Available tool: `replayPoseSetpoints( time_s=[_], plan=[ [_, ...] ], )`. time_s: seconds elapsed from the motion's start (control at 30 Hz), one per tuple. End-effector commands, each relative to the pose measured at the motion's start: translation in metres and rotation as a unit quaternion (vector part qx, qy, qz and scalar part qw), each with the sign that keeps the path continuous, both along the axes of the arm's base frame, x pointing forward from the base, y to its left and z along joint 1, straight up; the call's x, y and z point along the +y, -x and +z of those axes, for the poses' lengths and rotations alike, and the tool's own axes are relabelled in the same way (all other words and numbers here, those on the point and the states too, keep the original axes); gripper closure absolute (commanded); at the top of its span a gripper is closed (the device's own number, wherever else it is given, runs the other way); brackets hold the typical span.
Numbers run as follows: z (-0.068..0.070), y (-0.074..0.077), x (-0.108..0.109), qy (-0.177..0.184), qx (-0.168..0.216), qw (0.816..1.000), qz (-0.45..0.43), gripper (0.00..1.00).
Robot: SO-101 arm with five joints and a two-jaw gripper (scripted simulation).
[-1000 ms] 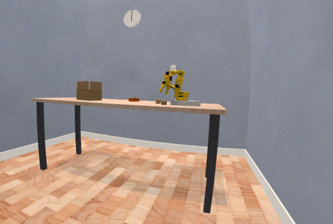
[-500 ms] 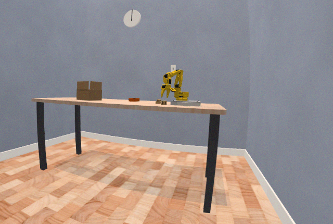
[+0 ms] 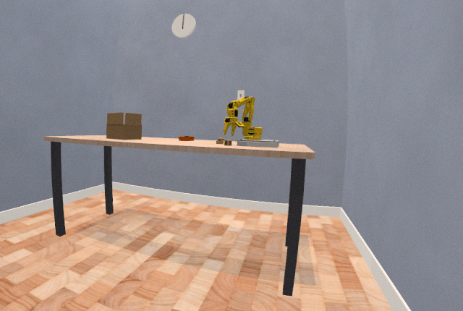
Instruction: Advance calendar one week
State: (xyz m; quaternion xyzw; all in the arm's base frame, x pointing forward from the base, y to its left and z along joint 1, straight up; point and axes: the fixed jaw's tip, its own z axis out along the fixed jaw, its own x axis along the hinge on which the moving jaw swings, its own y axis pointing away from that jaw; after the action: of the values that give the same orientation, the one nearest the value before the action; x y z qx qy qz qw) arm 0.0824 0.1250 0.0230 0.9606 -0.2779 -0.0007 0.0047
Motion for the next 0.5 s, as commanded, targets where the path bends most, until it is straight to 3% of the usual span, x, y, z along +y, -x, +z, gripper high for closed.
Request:
replayPoseSetpoints(
  time_s=[0.0, 0.47],
  plan=[
    [-0.0033, 0.0007, -0.0029, 0.007, 0.006, 1.000, 0.002, 0.65],
    [-0.0119, 0.0003, -0.0023, 0.007, 0.006, 1.000, 0.002, 0.65]
  ],
)
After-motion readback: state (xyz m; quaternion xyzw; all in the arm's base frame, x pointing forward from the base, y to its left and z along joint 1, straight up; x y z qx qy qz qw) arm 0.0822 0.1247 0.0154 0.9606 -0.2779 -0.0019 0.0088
